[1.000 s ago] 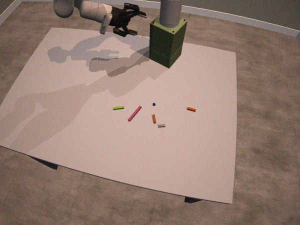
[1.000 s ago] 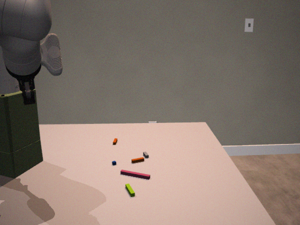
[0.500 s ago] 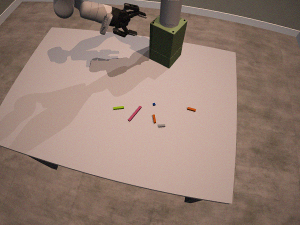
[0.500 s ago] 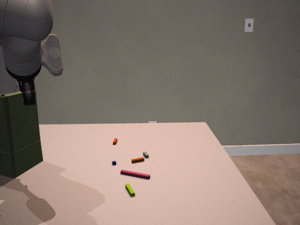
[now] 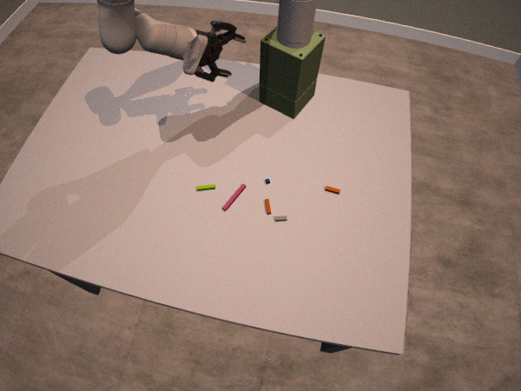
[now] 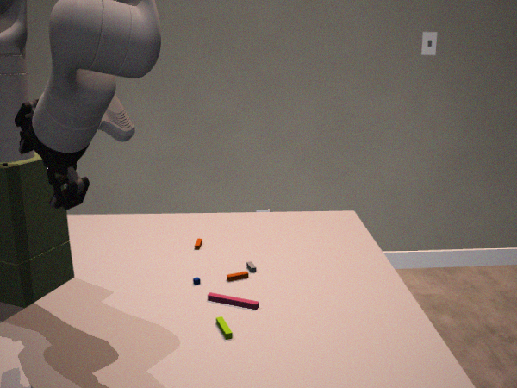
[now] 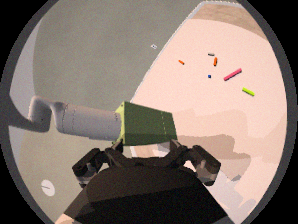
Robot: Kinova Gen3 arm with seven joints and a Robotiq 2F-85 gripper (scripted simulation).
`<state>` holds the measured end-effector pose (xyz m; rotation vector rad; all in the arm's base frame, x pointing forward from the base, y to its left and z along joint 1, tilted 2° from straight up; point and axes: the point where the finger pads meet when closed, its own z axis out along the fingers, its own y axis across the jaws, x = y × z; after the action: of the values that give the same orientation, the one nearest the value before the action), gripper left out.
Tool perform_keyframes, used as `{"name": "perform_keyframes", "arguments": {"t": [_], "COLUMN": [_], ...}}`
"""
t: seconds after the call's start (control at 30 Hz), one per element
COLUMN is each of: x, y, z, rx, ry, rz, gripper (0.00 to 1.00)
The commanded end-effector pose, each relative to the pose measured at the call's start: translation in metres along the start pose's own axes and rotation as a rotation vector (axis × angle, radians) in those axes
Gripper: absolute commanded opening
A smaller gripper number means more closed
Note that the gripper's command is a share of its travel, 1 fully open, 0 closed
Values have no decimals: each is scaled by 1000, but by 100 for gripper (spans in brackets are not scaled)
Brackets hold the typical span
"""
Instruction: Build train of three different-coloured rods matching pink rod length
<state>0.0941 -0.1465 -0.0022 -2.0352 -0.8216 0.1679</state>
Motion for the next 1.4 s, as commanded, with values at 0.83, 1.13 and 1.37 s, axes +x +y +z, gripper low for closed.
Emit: {"name": "perform_keyframes", "arguments": {"t": [0.83, 1.13, 1.37], "x": [142, 201, 201], "y": [213, 234, 234], "z": [-13, -4, -4], "rx": [-211, -237, -237], "ry": [-856, -963, -963], "rz": [-1373, -1623, -1623], "gripper": [100, 100, 100]}}
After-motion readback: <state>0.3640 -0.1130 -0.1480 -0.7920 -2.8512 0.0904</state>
